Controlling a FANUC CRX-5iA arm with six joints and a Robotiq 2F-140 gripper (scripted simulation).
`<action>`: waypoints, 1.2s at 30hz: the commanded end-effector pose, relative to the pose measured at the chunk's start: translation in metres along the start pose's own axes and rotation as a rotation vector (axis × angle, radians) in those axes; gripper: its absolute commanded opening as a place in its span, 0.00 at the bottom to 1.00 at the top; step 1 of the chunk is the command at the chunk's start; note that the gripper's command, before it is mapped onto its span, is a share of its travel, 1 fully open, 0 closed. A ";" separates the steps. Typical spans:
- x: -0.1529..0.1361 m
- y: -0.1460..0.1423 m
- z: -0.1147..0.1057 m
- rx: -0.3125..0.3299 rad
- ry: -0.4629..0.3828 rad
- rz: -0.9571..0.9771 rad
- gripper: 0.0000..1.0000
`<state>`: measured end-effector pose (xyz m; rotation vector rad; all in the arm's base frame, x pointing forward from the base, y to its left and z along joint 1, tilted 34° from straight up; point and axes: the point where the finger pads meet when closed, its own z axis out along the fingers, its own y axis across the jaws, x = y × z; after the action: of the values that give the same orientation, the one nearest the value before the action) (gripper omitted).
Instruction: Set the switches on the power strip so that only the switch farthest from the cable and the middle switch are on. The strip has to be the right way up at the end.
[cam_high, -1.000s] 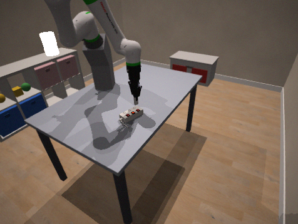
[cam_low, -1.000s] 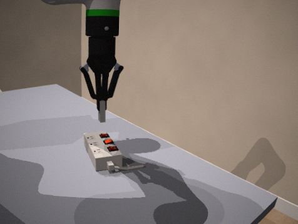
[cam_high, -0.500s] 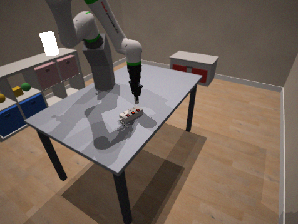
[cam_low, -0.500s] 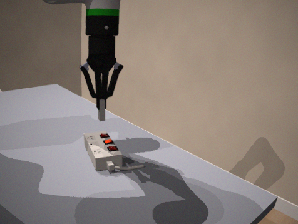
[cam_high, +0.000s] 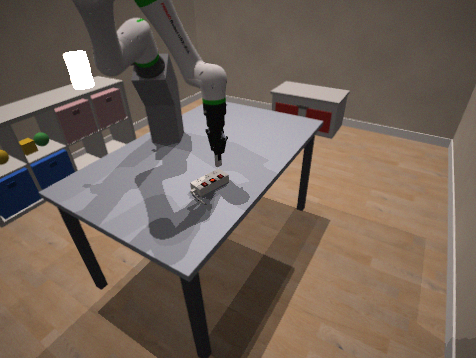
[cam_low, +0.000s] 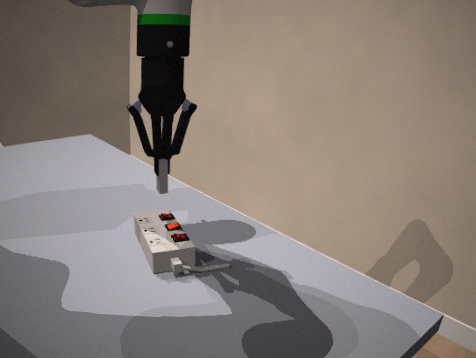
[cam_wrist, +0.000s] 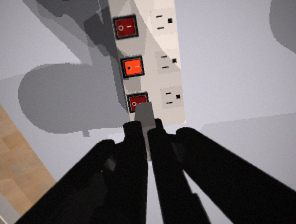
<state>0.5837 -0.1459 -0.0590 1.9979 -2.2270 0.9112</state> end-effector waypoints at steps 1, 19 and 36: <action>0.000 0.000 0.000 0.000 0.000 0.000 0.00; 0.000 0.000 0.004 0.000 0.000 0.000 0.00; 0.000 0.000 0.020 0.000 0.000 0.000 0.00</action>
<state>0.5904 -0.1536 -0.0740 1.9977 -2.2268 0.9102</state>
